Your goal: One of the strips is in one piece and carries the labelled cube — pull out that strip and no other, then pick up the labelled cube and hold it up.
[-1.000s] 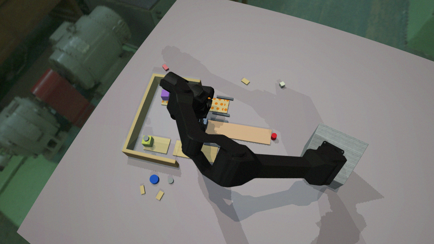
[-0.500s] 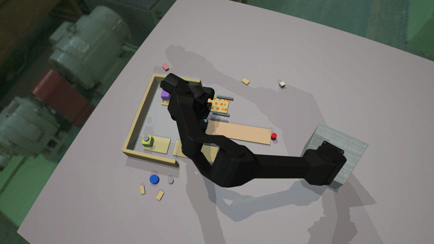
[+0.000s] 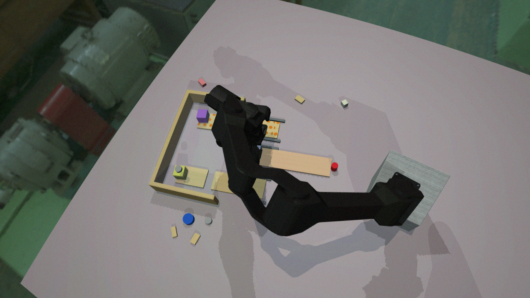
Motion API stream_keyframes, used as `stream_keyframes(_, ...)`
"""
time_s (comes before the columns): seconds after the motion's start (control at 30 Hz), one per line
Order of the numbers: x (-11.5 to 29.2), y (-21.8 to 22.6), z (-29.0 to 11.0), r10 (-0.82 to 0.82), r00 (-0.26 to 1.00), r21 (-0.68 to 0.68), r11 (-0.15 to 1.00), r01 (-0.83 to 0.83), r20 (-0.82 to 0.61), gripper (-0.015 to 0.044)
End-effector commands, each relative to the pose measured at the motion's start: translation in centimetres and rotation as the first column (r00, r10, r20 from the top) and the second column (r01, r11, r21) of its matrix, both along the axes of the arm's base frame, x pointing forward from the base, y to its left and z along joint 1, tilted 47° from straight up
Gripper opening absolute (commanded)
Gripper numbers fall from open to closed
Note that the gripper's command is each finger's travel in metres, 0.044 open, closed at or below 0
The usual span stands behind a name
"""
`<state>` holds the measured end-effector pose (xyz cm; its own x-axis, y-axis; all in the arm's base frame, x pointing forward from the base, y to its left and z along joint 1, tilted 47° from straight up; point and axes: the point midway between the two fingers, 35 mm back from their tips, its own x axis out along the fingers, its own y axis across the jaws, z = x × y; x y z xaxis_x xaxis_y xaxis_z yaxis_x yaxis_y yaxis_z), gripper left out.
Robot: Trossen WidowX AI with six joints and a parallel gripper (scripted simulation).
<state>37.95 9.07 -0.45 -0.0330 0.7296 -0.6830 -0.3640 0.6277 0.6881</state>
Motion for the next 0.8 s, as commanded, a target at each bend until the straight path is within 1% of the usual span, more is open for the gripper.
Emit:
stream_keyframes(0.0, -1.8, -1.3, 0.6, -0.002, 1.000, -0.003, 1.000, 0.002, 0.000, 0.0000)
stream_keyframes(0.13, -3.2, -2.1, 1.1, -0.003, 1.000, -0.002, 1.000, 0.003, -0.002, 0.0000)
stream_keyframes(0.3, -3.5, -2.2, 1.1, -0.003, 1.000, -0.002, 1.000, 0.003, -0.002, 0.0000)
stream_keyframes(0.67, -7.5, -2.7, 0.7, -0.003, 1.000, -0.002, 1.000, 0.003, -0.005, 0.0000)
stream_keyframes(0.77, -8.0, -2.7, 0.6, -0.003, 1.000, -0.002, 1.000, 0.003, -0.005, 0.0000)
